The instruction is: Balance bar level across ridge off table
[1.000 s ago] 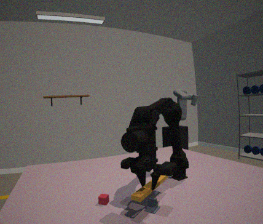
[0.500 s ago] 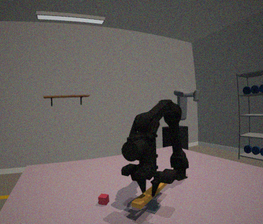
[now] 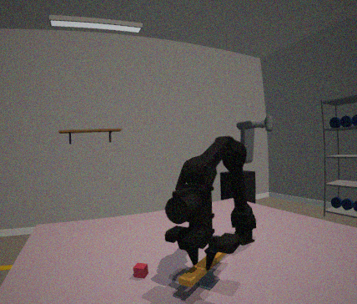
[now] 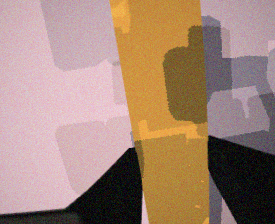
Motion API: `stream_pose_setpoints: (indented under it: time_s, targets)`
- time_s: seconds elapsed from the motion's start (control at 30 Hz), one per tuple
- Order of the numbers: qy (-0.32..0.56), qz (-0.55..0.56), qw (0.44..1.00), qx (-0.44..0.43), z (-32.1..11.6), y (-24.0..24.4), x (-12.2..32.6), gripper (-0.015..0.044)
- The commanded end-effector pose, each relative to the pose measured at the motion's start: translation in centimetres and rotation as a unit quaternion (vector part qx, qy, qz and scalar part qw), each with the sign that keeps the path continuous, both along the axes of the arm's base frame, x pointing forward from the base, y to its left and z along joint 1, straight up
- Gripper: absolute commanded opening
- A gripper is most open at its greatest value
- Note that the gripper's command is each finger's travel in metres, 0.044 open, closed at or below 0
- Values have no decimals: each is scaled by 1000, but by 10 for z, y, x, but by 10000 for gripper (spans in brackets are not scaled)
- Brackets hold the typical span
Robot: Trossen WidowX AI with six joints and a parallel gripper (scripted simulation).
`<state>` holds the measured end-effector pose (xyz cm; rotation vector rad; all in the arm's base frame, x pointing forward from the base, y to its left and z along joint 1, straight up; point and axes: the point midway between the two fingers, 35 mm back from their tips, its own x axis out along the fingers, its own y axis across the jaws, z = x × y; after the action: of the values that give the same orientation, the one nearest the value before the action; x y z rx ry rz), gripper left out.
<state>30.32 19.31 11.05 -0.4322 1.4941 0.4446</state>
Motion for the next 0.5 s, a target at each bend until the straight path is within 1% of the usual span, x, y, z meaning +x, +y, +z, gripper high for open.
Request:
stream_pose_setpoints:
  time_s: [0.0,0.47]
  targets:
    - [0,-2,1000,1,0,0,0,0]
    - [0,-2,1000,1,-1,0,0,0]
